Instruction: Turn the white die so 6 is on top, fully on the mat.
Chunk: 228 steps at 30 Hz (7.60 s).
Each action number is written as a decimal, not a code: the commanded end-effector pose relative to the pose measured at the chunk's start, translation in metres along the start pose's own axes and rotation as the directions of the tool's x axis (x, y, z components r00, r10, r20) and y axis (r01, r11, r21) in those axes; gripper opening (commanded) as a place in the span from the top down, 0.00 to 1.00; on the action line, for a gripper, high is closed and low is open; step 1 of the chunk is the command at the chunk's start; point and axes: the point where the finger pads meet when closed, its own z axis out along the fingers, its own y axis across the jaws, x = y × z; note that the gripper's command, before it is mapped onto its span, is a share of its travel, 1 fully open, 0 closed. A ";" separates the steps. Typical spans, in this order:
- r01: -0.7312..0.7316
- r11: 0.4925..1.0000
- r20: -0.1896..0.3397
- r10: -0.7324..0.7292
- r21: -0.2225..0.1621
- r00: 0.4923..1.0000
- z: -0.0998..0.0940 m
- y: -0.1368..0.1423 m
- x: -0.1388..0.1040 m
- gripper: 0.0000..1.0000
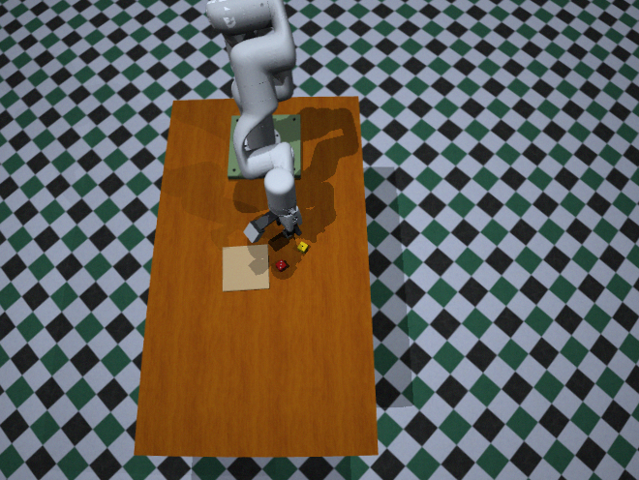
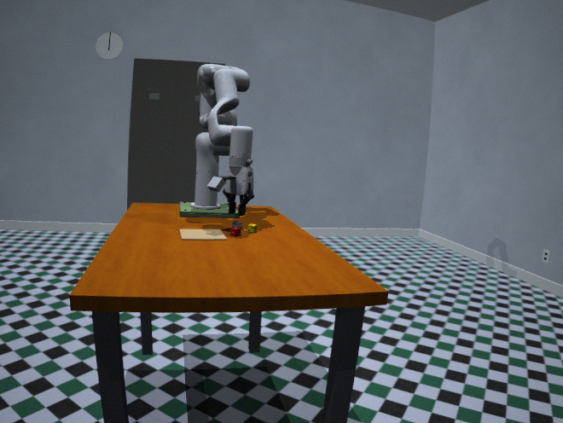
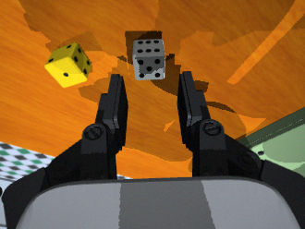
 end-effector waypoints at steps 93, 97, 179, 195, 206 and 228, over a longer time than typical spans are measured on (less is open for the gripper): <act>0.000 1.000 -0.001 0.000 0.003 1.000 0.018 -0.001 0.001 0.58; 0.000 1.000 -0.001 0.000 0.003 1.000 0.018 -0.001 0.001 0.58; 0.000 1.000 -0.001 0.000 0.003 1.000 0.018 -0.001 0.001 0.58; 0.000 1.000 -0.001 0.000 0.003 1.000 0.018 -0.001 0.001 0.58; 0.000 1.000 -0.001 0.000 0.003 1.000 0.018 -0.001 0.001 0.58; 0.000 1.000 -0.001 0.000 0.003 1.000 0.029 -0.001 0.001 0.58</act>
